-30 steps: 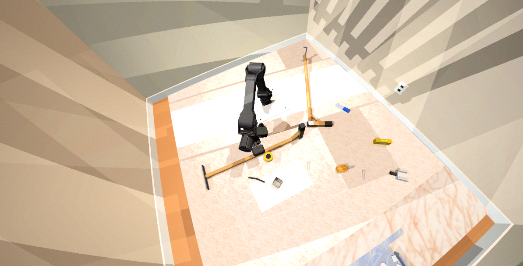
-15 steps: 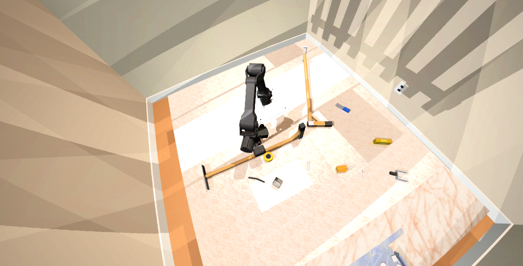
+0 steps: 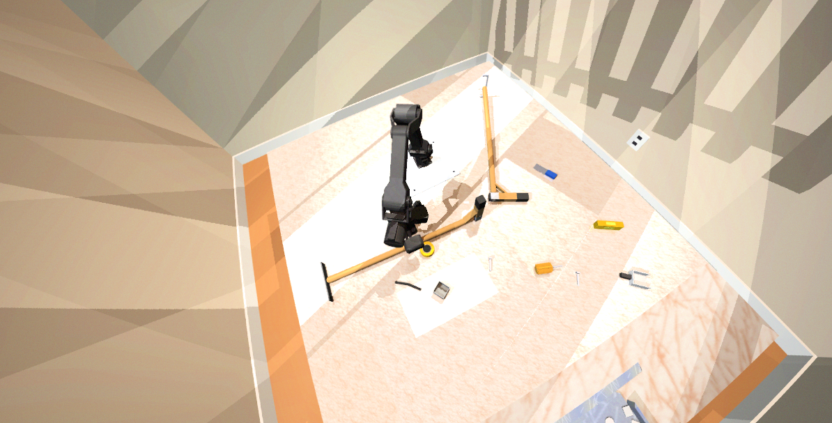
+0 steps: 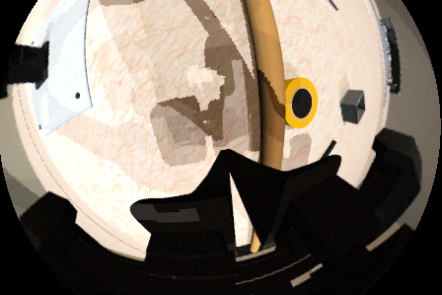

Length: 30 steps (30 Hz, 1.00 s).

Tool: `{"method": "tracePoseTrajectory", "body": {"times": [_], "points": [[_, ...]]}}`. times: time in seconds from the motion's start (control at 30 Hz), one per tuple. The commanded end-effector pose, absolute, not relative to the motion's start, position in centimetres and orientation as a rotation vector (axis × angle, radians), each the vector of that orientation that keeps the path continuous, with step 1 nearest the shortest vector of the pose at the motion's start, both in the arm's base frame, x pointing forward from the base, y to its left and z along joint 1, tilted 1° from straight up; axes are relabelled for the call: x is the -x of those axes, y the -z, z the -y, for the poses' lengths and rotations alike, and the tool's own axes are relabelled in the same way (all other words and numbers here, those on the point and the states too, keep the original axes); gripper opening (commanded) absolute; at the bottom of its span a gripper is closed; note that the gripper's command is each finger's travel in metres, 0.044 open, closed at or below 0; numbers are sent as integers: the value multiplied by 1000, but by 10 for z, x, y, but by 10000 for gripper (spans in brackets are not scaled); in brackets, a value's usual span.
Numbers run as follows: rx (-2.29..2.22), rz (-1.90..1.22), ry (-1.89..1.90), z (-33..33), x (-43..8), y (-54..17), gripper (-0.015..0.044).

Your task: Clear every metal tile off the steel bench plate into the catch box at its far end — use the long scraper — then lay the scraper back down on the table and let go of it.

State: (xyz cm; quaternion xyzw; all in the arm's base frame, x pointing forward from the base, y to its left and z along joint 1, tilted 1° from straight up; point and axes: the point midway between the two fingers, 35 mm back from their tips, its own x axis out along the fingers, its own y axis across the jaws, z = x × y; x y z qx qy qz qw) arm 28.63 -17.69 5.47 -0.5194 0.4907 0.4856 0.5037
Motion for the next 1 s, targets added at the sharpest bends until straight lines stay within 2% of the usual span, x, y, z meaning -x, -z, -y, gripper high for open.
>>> {"method": "tracePoseTrajectory", "body": {"times": [0.0,0.97], "points": [[1246,-1188,-1171,178,-290,-54,0],[1248,-1186,-1170,180,-319,-57,0]]}}
